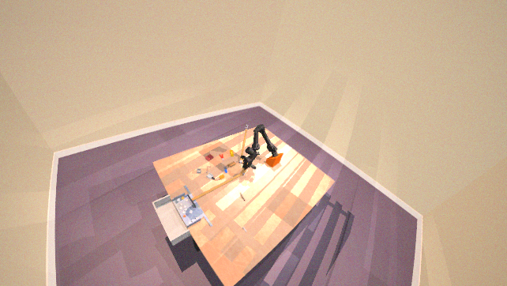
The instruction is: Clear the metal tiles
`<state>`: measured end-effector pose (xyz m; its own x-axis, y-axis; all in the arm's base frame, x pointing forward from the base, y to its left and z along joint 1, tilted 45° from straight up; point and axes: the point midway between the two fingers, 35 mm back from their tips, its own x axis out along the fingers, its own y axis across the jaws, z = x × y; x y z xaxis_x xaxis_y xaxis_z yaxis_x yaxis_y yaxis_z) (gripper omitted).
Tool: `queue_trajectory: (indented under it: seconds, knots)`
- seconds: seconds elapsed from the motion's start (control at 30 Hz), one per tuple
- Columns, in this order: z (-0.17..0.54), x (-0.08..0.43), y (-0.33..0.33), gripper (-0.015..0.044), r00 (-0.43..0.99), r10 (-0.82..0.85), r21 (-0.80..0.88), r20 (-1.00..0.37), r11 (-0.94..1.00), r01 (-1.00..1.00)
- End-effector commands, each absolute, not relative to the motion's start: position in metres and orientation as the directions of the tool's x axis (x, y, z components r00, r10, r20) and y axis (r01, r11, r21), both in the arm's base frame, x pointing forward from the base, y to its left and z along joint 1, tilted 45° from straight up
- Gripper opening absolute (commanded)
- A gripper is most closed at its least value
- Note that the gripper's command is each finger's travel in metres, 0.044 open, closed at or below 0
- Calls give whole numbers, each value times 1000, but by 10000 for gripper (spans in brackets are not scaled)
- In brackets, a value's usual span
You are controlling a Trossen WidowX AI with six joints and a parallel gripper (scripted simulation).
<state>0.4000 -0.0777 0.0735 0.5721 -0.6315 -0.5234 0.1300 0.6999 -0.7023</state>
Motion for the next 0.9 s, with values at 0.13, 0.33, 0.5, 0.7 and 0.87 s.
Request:
queue_trajectory:
  seconds: [0.13,0.33,0.5,0.7,0.87]
  knots:
    - [81,417,-82,0,581,-628,-700,-518,701,134]
    - [84,425,-85,0,582,-628,-700,-517,701,134]
    - [85,430,-86,0,582,-628,-700,-517,701,134]
    - [86,440,-86,0,582,-628,-700,-517,701,135]
    - [88,448,-87,0,582,-628,-700,-516,701,135]
